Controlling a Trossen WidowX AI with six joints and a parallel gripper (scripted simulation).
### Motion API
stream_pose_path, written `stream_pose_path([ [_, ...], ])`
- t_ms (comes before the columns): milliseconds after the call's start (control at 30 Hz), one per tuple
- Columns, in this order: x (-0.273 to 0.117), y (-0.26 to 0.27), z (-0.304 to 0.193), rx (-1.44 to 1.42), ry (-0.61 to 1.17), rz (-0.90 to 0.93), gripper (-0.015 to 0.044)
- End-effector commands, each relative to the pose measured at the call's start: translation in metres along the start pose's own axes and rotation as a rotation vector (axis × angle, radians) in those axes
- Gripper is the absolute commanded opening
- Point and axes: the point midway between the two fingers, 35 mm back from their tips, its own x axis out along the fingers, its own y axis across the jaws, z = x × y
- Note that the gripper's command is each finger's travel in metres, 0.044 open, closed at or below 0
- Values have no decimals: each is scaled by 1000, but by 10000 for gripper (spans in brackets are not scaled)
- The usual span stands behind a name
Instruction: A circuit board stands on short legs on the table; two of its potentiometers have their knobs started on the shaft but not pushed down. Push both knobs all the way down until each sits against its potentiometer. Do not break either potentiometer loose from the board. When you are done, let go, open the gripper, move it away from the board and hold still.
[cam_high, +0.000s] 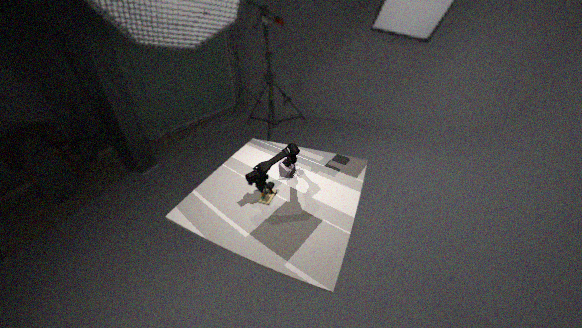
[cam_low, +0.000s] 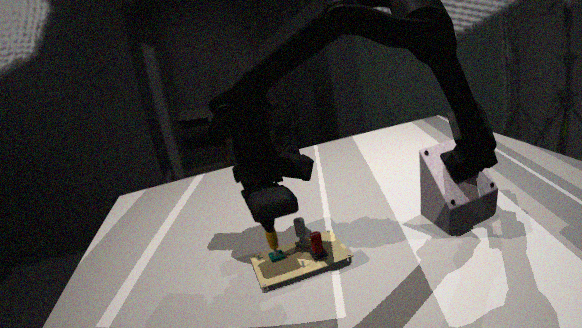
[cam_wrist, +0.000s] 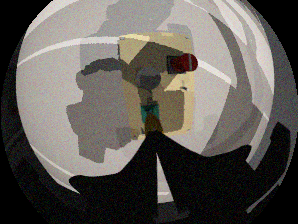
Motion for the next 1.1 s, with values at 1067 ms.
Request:
stream_pose_path([
  [1067,26,-3,-2,-19,-23,-16,0],
])
